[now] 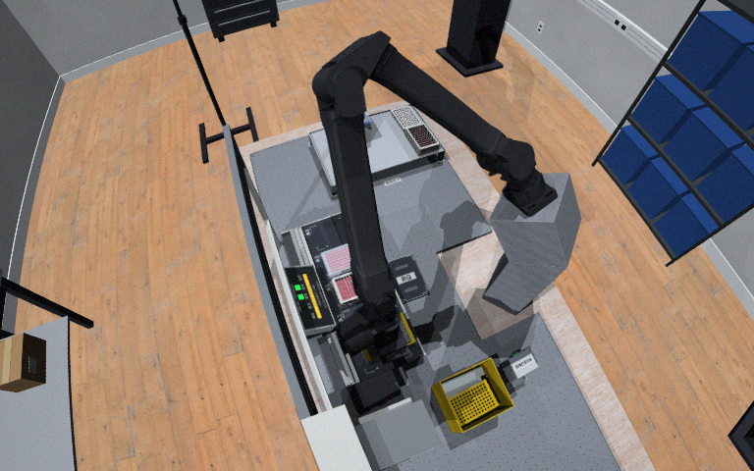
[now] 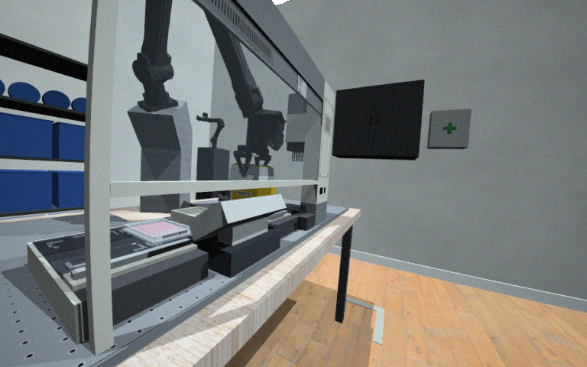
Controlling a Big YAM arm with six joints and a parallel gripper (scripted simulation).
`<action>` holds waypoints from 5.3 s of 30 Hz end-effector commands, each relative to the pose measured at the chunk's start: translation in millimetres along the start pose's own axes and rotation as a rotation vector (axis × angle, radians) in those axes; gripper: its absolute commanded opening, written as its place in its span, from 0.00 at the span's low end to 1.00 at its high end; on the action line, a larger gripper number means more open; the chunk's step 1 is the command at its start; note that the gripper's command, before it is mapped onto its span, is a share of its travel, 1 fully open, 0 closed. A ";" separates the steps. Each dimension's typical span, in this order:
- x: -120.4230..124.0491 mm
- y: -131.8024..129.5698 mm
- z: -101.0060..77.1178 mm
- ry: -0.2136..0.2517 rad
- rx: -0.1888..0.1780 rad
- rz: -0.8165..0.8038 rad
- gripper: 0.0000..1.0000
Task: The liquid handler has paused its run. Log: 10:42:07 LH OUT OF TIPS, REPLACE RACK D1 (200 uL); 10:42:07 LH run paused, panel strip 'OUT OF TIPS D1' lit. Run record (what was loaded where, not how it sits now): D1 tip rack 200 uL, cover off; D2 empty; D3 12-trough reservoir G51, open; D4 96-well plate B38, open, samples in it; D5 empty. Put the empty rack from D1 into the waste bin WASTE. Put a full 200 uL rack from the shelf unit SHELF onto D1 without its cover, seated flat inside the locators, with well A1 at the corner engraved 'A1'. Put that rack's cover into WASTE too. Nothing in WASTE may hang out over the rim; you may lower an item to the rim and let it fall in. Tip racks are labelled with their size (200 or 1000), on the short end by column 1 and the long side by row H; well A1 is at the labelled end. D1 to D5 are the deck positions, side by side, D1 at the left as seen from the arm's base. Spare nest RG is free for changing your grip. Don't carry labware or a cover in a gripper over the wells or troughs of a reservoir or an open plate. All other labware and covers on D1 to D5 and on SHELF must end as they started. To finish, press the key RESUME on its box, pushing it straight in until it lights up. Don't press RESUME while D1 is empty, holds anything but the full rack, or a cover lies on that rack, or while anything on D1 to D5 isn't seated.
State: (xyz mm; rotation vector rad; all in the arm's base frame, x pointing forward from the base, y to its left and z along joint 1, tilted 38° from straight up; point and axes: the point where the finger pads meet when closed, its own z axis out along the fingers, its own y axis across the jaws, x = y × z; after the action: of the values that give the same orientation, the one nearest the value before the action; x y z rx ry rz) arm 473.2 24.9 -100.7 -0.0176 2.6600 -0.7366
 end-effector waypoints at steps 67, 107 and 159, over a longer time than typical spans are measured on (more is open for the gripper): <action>-11.3 1.5 87.4 -0.030 -0.006 0.000 0.00; -9.3 2.3 87.5 -0.030 -0.006 0.000 0.00; -8.8 1.8 98.6 -0.030 -0.006 0.000 1.00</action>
State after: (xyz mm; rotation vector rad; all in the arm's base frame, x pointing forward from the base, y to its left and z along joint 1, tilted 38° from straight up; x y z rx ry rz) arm 513.8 -24.1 -180.6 -0.0266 2.6488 -0.7296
